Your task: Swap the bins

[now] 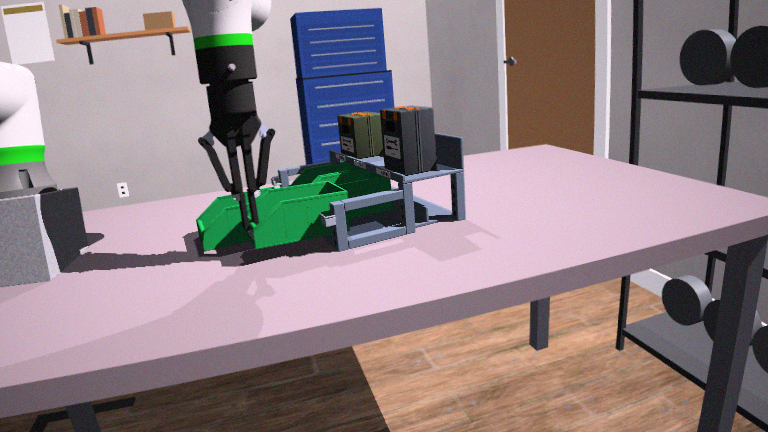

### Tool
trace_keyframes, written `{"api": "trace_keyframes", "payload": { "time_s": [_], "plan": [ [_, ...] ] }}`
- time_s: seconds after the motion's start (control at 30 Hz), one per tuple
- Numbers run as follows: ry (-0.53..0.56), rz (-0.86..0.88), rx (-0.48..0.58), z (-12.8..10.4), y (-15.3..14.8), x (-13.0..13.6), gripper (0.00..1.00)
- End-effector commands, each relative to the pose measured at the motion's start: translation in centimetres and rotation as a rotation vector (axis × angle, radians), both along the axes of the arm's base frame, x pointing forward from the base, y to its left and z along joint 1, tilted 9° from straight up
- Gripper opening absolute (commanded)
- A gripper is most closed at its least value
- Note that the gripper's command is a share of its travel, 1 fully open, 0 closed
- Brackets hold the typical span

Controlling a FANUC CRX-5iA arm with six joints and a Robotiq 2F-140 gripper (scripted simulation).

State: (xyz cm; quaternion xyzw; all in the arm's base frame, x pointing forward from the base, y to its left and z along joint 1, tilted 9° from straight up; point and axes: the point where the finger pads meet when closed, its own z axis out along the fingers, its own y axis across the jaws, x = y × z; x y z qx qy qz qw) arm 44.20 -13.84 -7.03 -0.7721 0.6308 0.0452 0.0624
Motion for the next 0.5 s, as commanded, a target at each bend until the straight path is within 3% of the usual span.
{"api": "trace_keyframes", "payload": {
  "time_s": [0.0, 0.47],
  "plan": [
    [-0.002, 0.0, -0.001, 0.05, -0.12, -0.34, 0.1],
    [-0.002, 0.0, -0.001, 0.02, -0.29, -1.16, 0.1]
  ]
}}
